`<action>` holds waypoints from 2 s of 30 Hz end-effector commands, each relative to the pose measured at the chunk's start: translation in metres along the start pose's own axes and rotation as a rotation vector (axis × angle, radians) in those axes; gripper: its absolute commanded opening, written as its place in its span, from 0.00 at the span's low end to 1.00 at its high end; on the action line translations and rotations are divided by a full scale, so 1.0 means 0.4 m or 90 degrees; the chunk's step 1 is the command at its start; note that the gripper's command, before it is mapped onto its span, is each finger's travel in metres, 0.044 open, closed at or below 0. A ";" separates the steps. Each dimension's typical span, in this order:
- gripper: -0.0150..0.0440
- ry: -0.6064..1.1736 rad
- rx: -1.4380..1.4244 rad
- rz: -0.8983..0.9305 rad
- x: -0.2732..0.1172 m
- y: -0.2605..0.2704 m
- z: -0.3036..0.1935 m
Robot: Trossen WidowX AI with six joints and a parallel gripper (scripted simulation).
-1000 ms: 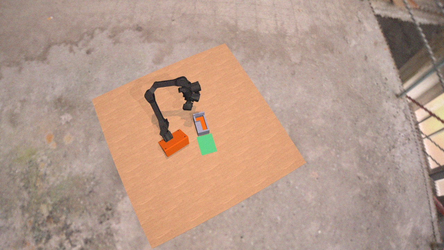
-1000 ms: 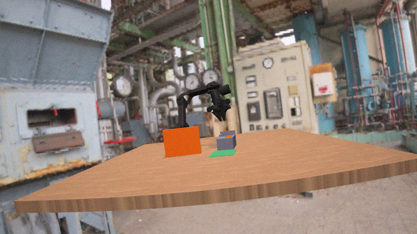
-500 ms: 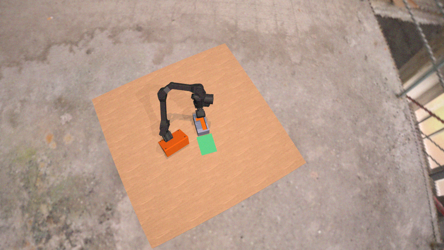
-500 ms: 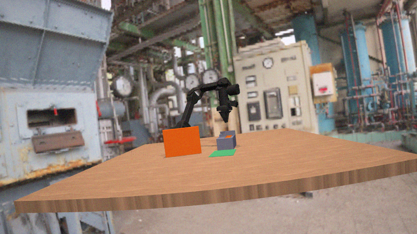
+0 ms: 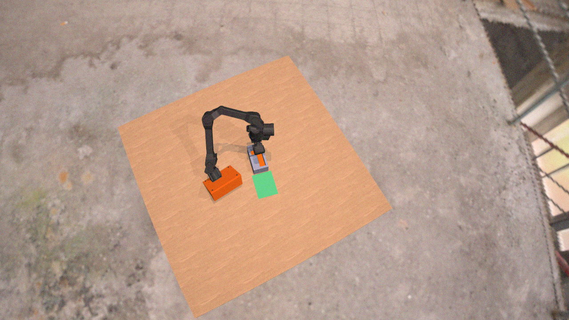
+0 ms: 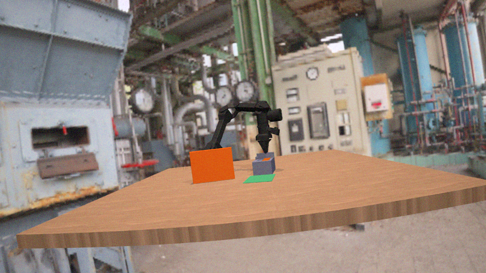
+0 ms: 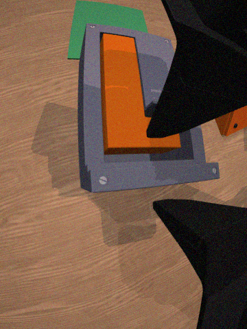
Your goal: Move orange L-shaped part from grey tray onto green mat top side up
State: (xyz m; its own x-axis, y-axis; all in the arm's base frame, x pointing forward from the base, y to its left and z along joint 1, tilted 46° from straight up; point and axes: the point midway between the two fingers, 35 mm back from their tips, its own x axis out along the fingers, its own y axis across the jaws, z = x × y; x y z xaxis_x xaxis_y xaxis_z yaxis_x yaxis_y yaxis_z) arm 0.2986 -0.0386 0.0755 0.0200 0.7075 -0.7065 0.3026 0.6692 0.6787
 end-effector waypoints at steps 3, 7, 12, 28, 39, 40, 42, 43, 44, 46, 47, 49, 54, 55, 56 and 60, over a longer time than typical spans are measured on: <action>0.56 0.000 0.006 0.005 0.042 0.000 -0.008; 0.56 0.000 0.006 0.005 0.049 0.000 -0.007; 0.56 -0.001 0.006 0.005 0.068 0.000 -0.006; 0.56 0.000 0.006 0.006 0.132 0.002 -0.008; 0.56 -0.004 -0.003 0.008 0.128 0.008 -0.002; 0.56 -0.004 -0.003 0.008 0.128 0.008 -0.002; 0.56 -0.004 -0.003 0.008 0.128 0.008 -0.002; 0.56 -0.004 -0.003 0.008 0.128 0.008 -0.002; 0.56 -0.004 -0.003 0.008 0.128 0.008 -0.002; 0.56 -0.003 -0.002 0.008 0.124 0.011 -0.003; 0.56 -0.003 -0.001 0.008 0.120 0.015 -0.004; 0.56 -0.002 0.003 0.007 0.108 0.023 -0.006; 0.56 0.000 0.006 0.006 0.098 0.031 -0.007; 0.56 0.000 0.006 0.005 0.093 0.030 -0.006; 0.56 -0.001 0.006 0.005 0.081 0.029 -0.004; 0.56 -0.002 0.007 0.001 -0.013 0.015 0.004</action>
State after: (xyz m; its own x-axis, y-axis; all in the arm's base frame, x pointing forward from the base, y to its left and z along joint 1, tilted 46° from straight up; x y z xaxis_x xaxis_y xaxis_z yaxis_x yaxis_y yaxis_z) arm 0.2984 -0.0148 0.0669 0.0059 0.7180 -0.6960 0.3201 0.6581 0.6815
